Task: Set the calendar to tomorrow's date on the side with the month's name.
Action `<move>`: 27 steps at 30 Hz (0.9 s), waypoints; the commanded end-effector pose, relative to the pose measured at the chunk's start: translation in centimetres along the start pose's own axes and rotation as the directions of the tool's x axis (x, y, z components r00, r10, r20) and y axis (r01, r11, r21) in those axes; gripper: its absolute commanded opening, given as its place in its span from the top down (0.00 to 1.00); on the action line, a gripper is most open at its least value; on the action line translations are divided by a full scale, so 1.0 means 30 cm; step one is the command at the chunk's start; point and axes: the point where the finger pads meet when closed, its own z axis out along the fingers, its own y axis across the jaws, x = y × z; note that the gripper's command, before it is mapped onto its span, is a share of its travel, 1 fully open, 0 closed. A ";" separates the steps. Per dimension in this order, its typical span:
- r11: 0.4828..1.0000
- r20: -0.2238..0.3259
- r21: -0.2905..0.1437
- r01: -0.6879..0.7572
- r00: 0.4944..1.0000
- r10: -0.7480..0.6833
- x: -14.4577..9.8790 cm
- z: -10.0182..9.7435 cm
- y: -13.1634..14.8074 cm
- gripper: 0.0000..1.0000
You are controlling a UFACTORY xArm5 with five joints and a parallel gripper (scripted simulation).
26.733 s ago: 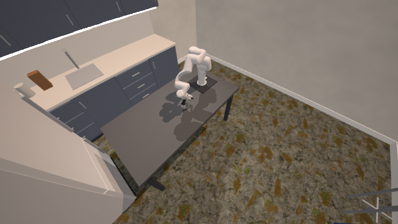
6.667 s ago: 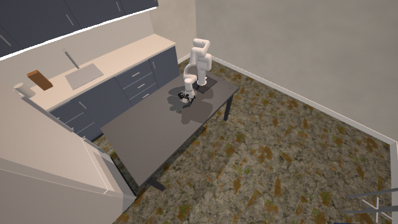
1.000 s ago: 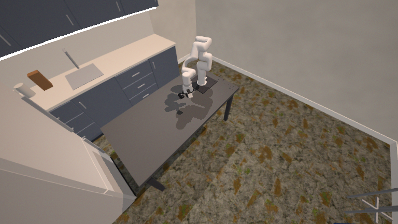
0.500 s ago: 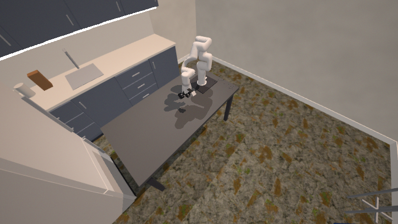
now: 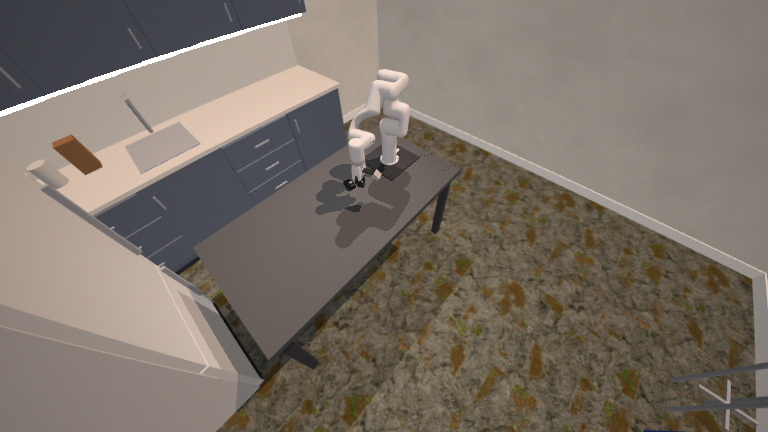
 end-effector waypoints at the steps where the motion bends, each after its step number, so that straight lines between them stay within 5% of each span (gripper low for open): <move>1: 0.991 0.001 -0.003 0.135 0.991 -0.135 -0.009 -0.004 0.003 0.71; 18: 0.830 0.003 -0.002 0.557 0.830 -0.557 -0.038 -0.005 -0.002 0.71; 27: 0.619 0.003 -0.002 0.785 0.619 -0.785 -0.058 -0.005 -0.006 0.71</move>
